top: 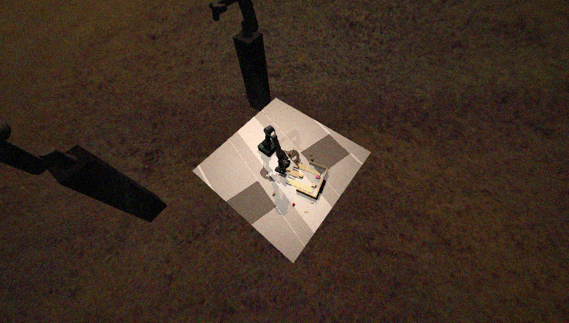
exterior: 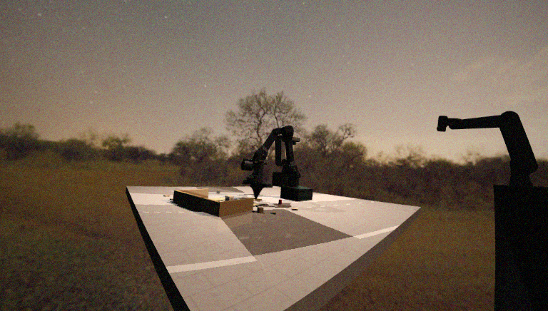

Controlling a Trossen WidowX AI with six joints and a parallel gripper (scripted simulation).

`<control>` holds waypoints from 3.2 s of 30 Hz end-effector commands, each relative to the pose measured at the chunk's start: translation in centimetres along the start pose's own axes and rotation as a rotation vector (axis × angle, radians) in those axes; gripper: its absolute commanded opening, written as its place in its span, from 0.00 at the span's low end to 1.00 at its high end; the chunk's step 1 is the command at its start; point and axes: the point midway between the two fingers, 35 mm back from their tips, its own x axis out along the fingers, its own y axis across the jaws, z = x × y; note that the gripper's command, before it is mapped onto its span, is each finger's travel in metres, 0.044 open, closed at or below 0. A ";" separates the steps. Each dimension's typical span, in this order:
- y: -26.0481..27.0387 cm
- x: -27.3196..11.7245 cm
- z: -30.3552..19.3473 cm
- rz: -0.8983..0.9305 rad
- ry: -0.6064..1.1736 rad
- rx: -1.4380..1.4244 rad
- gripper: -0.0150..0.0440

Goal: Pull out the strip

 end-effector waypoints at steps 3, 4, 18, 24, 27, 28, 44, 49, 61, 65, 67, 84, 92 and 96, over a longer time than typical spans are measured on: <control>0.1 0.4 -1.7 0.005 0.028 0.000 0.25; 0.1 0.4 -1.9 0.005 0.028 0.000 0.25; 0.1 0.4 -3.8 0.005 0.030 0.000 0.25; 0.1 0.4 -3.8 0.005 0.030 0.000 0.25; 0.1 0.4 -3.8 0.005 0.030 0.000 0.25; 0.1 0.4 -3.8 0.005 0.030 0.000 0.25; 0.1 0.4 -3.8 0.005 0.030 0.000 0.25; 0.1 0.4 -3.8 0.005 0.030 0.000 0.25; -0.2 -4.2 -2.7 0.004 0.028 0.000 0.25; -0.2 -4.2 -2.6 0.004 0.028 -0.004 0.30; -0.2 -4.1 -1.3 0.005 0.027 -0.034 0.39; -0.4 -4.6 5.3 0.005 0.021 -0.055 1.00; -0.6 -4.9 8.3 0.005 0.018 -0.055 1.00; -0.6 -5.1 9.8 0.005 0.017 -0.055 1.00</control>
